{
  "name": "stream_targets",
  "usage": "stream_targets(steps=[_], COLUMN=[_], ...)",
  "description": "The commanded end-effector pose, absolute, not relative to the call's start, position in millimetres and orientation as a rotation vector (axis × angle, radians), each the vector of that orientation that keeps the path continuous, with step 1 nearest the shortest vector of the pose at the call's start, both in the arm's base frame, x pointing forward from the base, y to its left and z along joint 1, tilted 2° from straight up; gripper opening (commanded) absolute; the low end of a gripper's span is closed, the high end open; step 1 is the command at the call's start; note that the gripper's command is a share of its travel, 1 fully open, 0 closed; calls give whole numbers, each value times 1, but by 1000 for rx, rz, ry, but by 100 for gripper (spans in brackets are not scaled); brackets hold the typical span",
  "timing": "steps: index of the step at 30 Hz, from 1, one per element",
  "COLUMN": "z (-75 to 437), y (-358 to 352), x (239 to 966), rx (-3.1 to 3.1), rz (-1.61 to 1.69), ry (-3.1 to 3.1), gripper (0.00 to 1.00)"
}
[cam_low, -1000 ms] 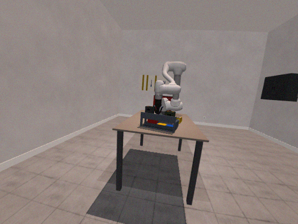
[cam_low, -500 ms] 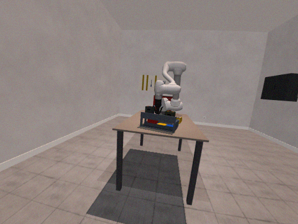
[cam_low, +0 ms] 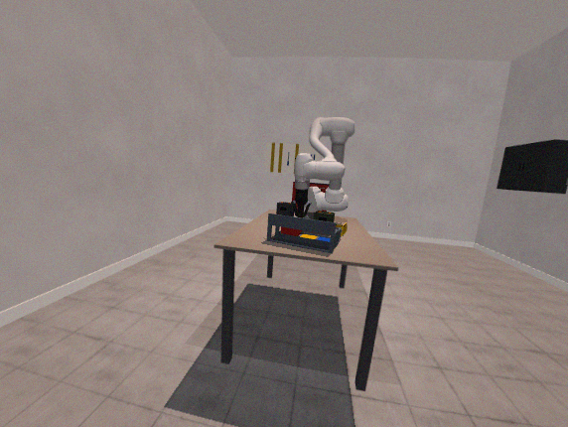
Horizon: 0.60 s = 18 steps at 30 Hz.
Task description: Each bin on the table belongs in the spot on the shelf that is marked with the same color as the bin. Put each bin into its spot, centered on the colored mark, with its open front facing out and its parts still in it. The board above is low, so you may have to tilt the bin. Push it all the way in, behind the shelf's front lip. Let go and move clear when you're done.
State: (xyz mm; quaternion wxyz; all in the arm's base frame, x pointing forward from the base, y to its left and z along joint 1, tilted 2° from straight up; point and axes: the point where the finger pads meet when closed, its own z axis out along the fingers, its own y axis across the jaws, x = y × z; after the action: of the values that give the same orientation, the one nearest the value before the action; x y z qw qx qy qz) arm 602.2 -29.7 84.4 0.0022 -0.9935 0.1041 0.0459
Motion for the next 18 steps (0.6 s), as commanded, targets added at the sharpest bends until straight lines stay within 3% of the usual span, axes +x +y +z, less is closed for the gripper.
stream_targets(steps=[1, 18], z=[85, 84], y=[-30, -30], x=[602, 602], rx=[-3117, -3119], rz=[144, 126], ry=[326, 327], gripper=[10, 10])
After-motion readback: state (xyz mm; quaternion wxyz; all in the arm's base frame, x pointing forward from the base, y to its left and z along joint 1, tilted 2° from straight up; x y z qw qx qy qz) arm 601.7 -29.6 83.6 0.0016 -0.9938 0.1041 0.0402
